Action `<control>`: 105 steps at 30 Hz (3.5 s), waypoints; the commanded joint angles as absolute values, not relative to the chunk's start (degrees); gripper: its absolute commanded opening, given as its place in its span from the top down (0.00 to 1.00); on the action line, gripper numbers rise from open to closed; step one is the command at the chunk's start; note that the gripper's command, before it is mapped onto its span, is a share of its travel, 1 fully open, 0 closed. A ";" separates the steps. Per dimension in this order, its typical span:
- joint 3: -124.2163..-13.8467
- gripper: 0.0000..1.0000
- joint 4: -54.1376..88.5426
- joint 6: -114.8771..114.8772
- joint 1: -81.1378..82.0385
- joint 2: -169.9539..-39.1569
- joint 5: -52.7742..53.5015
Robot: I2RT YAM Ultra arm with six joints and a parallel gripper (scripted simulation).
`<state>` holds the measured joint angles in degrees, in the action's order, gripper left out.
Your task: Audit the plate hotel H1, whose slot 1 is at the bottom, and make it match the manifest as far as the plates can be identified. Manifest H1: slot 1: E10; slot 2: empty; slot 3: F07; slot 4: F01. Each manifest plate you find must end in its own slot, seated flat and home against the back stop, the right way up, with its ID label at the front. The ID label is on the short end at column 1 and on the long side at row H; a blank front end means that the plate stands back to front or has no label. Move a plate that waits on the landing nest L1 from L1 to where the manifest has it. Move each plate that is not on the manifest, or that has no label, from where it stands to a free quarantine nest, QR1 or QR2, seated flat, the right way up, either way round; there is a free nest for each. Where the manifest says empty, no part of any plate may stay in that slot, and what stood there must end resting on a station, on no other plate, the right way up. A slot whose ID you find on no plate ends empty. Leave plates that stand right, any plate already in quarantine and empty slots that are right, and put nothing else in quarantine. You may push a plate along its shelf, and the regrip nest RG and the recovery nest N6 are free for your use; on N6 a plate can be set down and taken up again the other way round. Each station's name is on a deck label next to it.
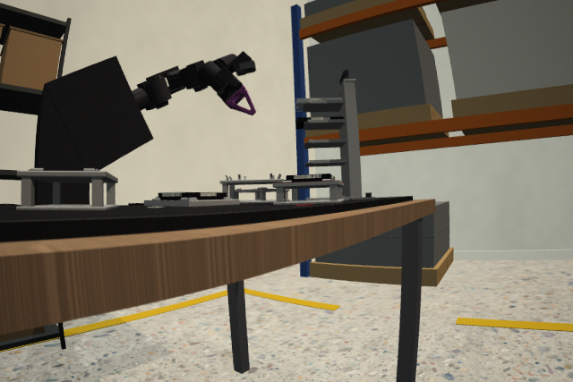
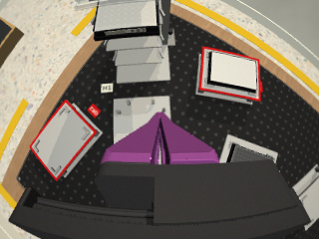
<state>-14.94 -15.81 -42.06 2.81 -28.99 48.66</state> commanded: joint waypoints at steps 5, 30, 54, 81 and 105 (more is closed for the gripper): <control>-13.15 1.00 -25.75 -42.75 -1.31 -33.30 53.65; -15.97 1.00 -45.84 -18.21 -17.53 -67.95 79.17; -19.02 1.00 -39.57 -12.60 -18.16 -70.79 79.81; -19.02 1.00 -39.57 -12.60 -18.16 -70.79 79.81; -19.02 1.00 -39.57 -12.60 -18.16 -70.79 79.81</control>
<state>-18.94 -39.31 -12.56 -18.00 -70.89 79.83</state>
